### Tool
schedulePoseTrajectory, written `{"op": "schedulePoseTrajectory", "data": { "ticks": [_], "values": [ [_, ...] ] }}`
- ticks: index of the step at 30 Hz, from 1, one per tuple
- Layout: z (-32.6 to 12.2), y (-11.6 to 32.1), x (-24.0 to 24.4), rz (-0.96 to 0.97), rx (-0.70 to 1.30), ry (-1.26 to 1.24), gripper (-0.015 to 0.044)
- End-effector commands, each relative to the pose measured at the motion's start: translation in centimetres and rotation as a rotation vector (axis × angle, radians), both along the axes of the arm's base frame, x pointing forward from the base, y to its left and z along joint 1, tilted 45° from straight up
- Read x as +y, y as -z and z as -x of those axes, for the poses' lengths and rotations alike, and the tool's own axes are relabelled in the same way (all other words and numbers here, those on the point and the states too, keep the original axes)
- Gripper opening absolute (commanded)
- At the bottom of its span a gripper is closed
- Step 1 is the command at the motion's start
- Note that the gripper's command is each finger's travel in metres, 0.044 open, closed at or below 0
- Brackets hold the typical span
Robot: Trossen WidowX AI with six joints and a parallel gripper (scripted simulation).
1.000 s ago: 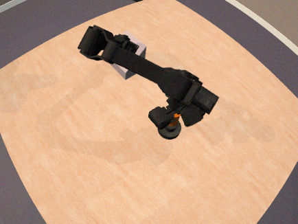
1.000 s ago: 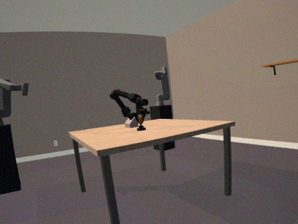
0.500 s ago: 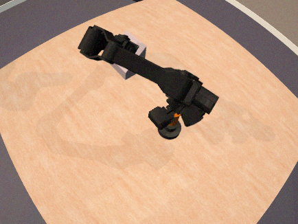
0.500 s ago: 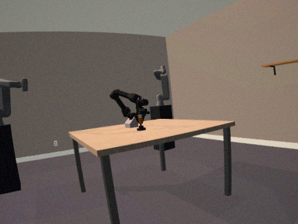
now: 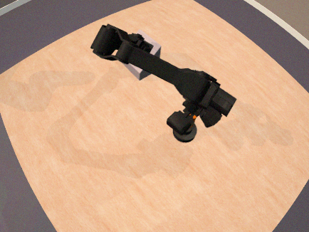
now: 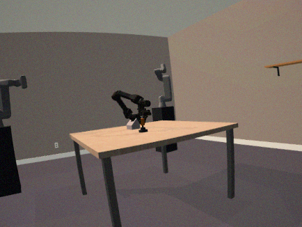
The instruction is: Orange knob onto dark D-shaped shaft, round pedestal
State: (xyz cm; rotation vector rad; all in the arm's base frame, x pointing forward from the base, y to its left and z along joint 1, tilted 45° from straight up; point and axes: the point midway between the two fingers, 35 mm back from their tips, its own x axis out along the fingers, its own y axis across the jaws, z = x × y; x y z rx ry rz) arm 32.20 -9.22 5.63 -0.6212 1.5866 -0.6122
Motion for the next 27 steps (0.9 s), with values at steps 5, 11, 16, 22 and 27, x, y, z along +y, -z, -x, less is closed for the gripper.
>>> {"op": "schedulePoseTrajectory", "data": {
  "ticks": [5,11,16,22,27],
  "values": [
    [-0.63,-0.3,-0.05,0.001,0.003,-0.018,0.0],
    [-0.54,-0.24,-0.16,0.001,0.003,-0.018,0.0],
    [-0.47,-0.22,-0.2,0.001,0.003,-0.018,0.0],
    [-0.39,-0.15,-0.26,0.001,0.003,-0.018,0.0],
    [-0.25,-0.08,-0.26,0.001,0.003,-0.018,0.0]
  ]
}}
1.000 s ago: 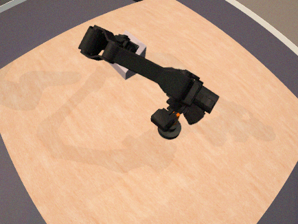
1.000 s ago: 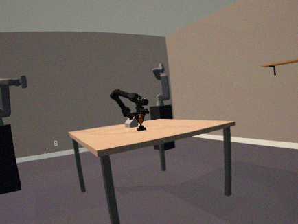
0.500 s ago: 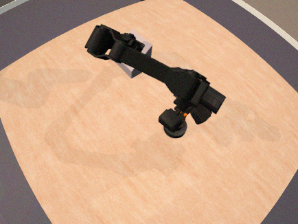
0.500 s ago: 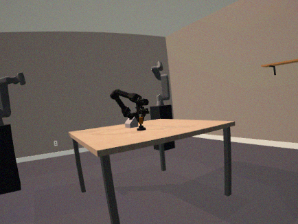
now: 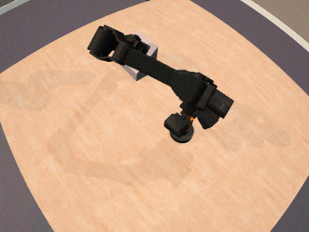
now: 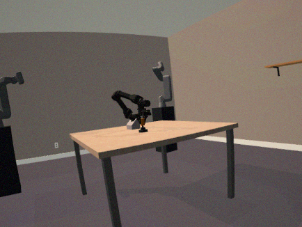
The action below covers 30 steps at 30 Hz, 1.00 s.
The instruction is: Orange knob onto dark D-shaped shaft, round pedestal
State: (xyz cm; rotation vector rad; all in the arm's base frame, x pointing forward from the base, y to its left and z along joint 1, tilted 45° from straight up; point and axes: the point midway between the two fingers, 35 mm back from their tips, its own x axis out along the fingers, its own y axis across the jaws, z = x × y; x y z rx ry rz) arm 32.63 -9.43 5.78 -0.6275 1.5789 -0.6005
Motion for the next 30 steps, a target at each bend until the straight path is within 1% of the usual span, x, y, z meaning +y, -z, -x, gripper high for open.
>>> {"op": "schedulePoseTrajectory", "data": {
  "ticks": [1,30],
  "values": [
    [0.23,0.07,-0.04,0.005,0.006,-0.005,0.0],
    [0.41,0.1,0.36,0.004,0.006,-0.005,0.0]
  ]
}}
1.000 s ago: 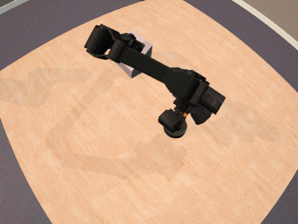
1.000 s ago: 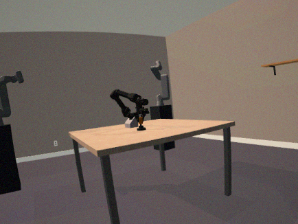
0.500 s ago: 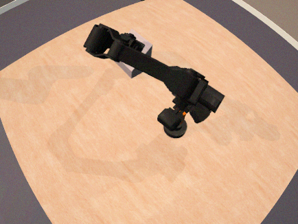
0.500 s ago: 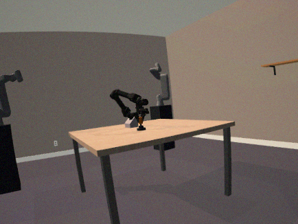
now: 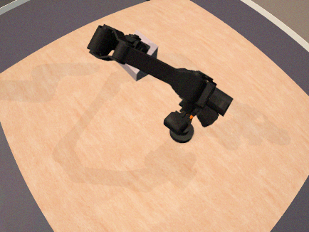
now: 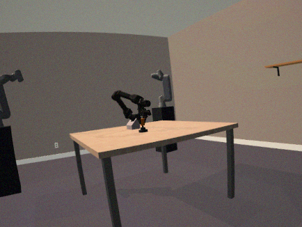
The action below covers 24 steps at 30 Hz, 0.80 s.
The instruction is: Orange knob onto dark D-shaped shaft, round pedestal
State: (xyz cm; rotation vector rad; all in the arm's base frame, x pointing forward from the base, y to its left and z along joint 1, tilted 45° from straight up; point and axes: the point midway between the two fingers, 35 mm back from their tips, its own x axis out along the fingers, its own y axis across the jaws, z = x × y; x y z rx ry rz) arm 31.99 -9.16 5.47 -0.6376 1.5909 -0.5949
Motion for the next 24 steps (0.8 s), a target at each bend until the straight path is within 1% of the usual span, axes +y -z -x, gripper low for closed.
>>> {"op": "schedulePoseTrajectory", "data": {
  "ticks": [1,24],
  "values": [
    [-0.25,-0.23,0.09,0.003,-0.009,0.0,0.0],
    [-0.72,-0.48,-0.24,0.003,-0.009,0.0,0.0]
  ]
}}
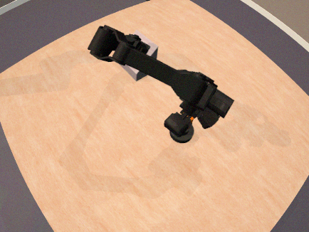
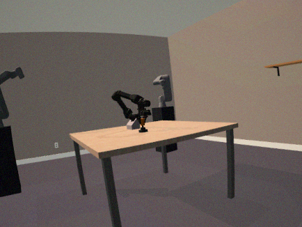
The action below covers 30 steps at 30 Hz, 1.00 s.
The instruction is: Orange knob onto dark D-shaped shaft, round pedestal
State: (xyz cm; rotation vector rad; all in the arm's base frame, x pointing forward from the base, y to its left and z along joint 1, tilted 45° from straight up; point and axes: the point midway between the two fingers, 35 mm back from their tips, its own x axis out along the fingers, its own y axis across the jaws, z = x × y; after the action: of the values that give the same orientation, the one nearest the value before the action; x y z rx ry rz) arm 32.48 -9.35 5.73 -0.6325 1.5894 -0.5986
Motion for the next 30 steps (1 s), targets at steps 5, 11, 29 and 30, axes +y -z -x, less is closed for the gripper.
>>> {"op": "schedulePoseTrajectory", "data": {
  "ticks": [5,11,29,30],
  "values": [
    [-0.12,-0.14,-0.05,0.004,-0.005,-0.005,0.0],
    [-0.06,-0.02,-0.11,0.004,-0.005,-0.005,0.0],
    [0.48,0.35,0.09,0.004,-0.005,-0.005,0.0],
    [0.45,0.36,0.07,0.004,-0.005,-0.005,0.0]
  ]
}}
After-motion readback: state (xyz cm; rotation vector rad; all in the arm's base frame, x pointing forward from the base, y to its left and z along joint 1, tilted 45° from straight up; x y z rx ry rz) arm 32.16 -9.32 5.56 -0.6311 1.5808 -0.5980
